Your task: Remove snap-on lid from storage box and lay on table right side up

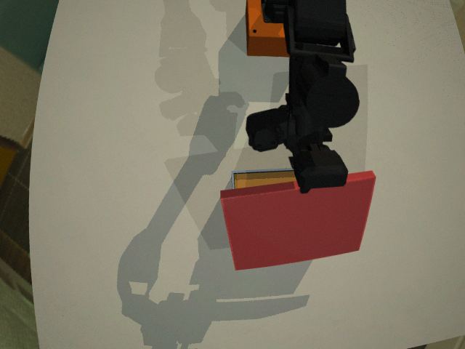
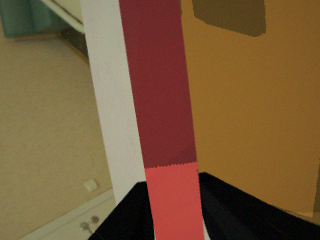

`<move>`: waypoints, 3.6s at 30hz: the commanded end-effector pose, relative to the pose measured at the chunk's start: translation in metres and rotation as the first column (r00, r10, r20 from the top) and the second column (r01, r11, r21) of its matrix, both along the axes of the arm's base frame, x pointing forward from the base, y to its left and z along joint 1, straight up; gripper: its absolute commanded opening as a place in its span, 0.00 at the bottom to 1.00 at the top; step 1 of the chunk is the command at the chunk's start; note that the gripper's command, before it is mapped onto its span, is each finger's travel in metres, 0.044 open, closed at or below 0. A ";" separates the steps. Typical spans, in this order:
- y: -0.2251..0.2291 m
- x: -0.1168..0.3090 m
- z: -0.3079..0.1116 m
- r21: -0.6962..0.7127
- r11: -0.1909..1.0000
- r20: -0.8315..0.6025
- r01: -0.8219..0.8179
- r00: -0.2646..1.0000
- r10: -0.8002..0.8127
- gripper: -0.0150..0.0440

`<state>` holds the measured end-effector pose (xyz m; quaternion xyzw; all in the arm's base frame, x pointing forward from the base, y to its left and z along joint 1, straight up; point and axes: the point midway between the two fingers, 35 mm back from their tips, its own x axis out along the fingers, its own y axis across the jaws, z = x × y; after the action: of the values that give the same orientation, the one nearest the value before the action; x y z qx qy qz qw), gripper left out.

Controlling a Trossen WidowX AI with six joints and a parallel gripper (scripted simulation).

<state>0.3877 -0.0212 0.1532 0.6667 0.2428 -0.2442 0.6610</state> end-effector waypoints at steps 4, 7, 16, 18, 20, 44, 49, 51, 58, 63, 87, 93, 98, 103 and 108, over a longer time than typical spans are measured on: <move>-0.001 0.003 0.019 0.000 1.000 0.026 0.005 1.000 -0.005 0.25; -0.001 0.003 0.021 0.000 1.000 0.026 0.005 1.000 -0.005 0.25; -0.001 0.003 0.021 0.000 1.000 0.026 0.005 1.000 -0.005 0.25; -0.001 0.003 0.021 0.000 1.000 0.026 0.005 1.000 -0.005 0.25; -0.001 0.003 0.021 0.000 1.000 0.026 0.005 1.000 -0.005 0.25; -0.033 -0.004 0.013 -0.003 1.000 0.025 0.005 1.000 -0.005 0.25; -0.043 -0.005 0.013 -0.004 1.000 0.025 0.005 1.000 -0.005 0.25; -0.047 -0.006 0.013 -0.004 1.000 0.025 0.005 1.000 -0.005 0.25; -0.061 -0.008 0.013 -0.005 1.000 0.025 0.005 1.000 -0.005 0.25; -0.070 -0.009 0.013 -0.006 1.000 0.025 0.005 1.000 -0.005 0.25; -0.118 -0.016 0.013 -0.010 1.000 0.024 0.005 1.000 -0.005 0.25; -0.130 -0.018 0.013 -0.011 1.000 0.024 0.005 1.000 -0.005 0.25; -0.140 -0.019 0.013 -0.012 1.000 0.024 0.005 1.000 -0.005 0.25; -0.150 -0.020 0.013 -0.012 1.000 0.024 0.005 1.000 -0.005 0.25; -0.160 -0.022 0.013 -0.013 1.000 0.023 0.005 1.000 -0.005 0.25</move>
<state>0.3647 -0.1723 0.1606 0.6677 0.2357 -0.2457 0.6620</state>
